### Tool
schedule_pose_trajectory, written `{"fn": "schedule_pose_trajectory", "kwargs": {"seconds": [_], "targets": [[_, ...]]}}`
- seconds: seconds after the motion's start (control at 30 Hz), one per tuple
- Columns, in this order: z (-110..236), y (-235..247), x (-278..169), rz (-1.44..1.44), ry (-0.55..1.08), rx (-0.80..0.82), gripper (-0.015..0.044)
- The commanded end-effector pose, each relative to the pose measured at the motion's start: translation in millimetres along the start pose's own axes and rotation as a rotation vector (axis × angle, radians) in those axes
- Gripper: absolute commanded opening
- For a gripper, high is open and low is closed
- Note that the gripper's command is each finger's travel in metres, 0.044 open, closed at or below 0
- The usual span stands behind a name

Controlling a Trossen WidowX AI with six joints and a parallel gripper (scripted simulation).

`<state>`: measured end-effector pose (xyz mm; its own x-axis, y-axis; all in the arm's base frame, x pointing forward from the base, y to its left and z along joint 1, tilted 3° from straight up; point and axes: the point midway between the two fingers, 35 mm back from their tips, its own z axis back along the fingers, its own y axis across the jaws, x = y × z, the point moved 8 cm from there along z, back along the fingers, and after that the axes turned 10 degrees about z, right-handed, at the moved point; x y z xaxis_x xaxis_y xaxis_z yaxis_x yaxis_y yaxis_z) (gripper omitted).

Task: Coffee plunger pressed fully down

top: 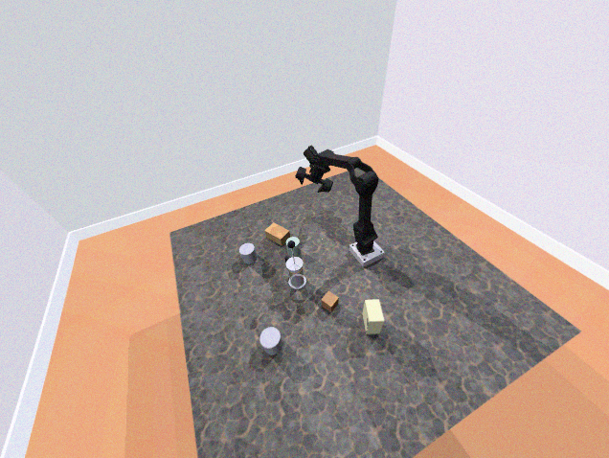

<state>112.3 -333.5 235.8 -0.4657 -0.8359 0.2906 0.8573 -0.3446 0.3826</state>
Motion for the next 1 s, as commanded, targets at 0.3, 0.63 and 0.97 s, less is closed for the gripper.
{"fn": "schedule_pose_trajectory", "kwargs": {"seconds": [0.3,0.63,0.97], "targets": [[97.0,75.1,-158.7,0.897,-0.002,0.408,0.0440],[193.0,50.5,-262.1,1.527,-0.078,0.860,0.0440],[236.2,12.6,-296.5,1.810,-0.159,1.157,0.0440]]}}
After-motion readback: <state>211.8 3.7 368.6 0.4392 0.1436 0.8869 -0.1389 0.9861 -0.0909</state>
